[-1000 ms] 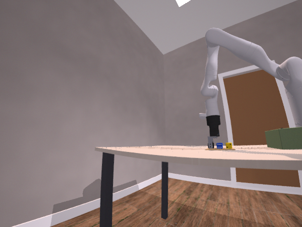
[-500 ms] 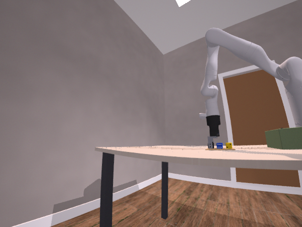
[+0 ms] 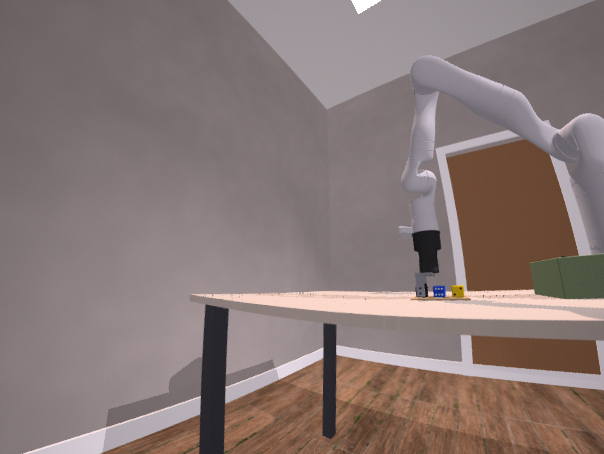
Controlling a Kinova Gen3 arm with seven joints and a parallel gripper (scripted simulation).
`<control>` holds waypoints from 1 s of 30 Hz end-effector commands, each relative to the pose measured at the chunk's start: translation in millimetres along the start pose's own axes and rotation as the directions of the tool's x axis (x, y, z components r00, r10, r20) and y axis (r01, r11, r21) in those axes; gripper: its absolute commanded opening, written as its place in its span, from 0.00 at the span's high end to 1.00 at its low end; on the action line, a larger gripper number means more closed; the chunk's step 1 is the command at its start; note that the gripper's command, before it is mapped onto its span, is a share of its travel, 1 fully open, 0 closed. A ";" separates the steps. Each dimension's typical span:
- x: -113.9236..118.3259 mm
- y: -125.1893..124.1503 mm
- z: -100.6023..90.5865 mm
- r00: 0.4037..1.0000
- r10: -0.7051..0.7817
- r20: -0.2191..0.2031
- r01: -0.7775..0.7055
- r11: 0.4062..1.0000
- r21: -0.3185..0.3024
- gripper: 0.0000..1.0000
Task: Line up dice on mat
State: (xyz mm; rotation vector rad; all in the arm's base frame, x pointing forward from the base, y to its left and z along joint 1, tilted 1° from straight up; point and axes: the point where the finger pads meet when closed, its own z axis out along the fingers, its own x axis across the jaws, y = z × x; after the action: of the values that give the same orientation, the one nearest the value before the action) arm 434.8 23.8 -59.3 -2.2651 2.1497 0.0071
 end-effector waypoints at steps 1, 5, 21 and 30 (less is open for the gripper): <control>-0.1 -0.8 -1.3 1.000 0.000 0.000 0.000 1.000 0.002 0.13; -0.1 -0.8 -5.7 1.000 0.000 0.000 0.000 1.000 0.002 0.13; -0.1 -0.6 -71.6 1.000 0.000 0.000 0.000 1.000 0.002 0.13; -0.1 -0.6 -90.5 1.000 0.000 0.000 0.000 1.000 0.002 0.13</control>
State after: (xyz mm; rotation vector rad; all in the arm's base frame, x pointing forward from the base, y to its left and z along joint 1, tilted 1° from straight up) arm 432.2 18.8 27.1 -2.2644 2.1614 0.0095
